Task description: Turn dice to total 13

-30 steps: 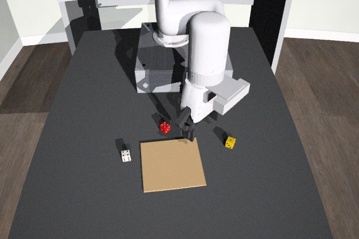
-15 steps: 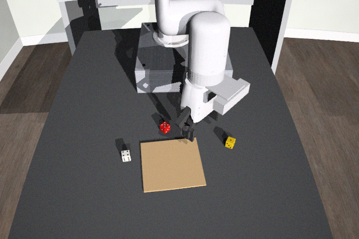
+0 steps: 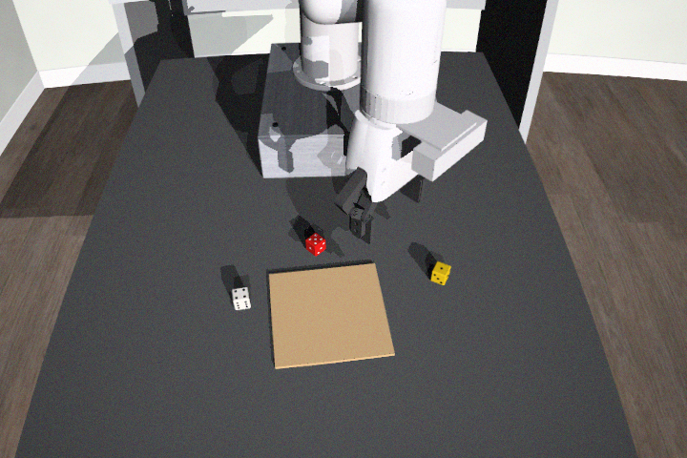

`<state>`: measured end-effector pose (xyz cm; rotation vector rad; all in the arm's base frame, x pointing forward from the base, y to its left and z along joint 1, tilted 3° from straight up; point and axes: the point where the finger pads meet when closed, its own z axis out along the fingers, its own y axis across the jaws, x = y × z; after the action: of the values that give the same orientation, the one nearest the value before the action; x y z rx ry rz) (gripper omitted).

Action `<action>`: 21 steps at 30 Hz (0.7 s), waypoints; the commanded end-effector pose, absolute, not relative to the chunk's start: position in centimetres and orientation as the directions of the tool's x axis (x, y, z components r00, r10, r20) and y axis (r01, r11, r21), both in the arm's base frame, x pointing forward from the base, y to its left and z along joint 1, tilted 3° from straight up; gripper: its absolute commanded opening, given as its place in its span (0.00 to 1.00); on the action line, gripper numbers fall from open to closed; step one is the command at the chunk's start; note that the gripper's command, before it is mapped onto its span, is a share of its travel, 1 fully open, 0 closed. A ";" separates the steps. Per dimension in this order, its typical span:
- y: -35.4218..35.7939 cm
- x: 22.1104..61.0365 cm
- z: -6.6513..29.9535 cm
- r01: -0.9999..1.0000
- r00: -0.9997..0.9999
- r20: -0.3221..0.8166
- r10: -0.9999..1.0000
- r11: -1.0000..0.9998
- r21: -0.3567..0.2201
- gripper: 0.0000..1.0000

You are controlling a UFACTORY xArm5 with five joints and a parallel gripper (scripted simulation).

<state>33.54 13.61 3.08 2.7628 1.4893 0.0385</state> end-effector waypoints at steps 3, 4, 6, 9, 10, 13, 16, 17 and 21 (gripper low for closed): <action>13.5 33.3 8.1 0.835 0.549 0.020 0.835 -0.550 0.014 1.00; 13.5 33.3 8.4 0.835 0.549 0.020 0.835 -0.550 0.014 1.00; 13.5 33.3 8.6 0.835 0.549 0.020 0.835 -0.550 0.014 1.00; 13.5 33.3 8.8 0.835 0.549 0.020 0.835 -0.550 0.014 1.00; 13.5 33.3 8.8 0.835 0.549 0.020 0.835 -0.550 0.014 1.00; 13.5 33.3 8.8 0.835 0.549 0.020 0.835 -0.550 0.014 1.00; 13.5 33.3 8.8 0.835 0.549 0.020 0.835 -0.550 0.014 1.00; 13.5 33.3 8.8 0.837 0.547 0.020 0.837 -0.547 0.014 1.00; 18.0 34.1 8.5 0.917 0.398 0.028 0.917 -0.399 0.023 1.00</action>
<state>33.33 14.28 8.65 2.7358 1.5388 0.0356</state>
